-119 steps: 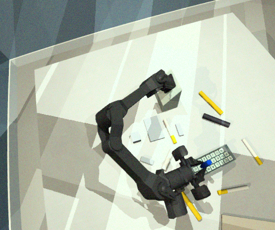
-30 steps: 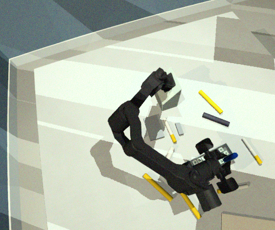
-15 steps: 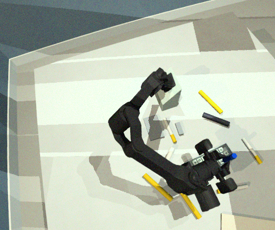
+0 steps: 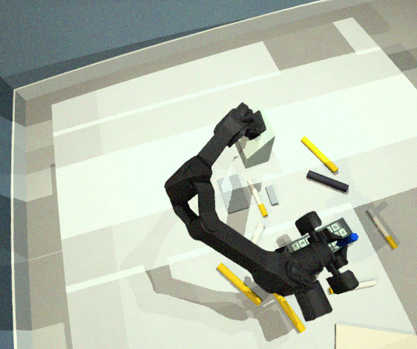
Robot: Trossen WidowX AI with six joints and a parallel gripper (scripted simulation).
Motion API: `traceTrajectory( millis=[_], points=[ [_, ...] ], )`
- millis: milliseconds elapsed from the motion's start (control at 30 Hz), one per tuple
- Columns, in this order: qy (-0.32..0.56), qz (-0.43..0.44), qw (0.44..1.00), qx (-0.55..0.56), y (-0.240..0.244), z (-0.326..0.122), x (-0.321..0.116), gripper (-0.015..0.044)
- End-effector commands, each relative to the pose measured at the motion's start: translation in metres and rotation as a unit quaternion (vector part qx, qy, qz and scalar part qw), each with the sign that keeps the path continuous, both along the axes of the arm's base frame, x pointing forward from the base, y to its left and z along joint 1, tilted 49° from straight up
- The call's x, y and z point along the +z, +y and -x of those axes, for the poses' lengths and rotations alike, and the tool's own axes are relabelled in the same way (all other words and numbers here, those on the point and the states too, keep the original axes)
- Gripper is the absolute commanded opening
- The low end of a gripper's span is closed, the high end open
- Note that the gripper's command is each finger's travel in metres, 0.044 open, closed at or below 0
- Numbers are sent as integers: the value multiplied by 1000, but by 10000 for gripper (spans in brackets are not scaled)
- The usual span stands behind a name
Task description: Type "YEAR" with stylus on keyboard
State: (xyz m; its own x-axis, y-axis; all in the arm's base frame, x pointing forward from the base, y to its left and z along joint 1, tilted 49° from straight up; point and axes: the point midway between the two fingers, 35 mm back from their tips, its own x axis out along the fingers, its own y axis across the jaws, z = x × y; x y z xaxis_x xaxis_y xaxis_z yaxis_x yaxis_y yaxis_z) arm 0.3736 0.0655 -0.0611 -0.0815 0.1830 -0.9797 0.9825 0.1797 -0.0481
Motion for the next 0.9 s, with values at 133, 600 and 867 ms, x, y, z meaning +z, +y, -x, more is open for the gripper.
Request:
traceTrajectory(
  millis=[133,600,867],
  points=[
    [1,0,1000,3,-3,1,-4,81],
    [1,0,1000,3,-3,1,-4,81],
    [1,-1,1000,3,22,6,18,81]
  ],
)
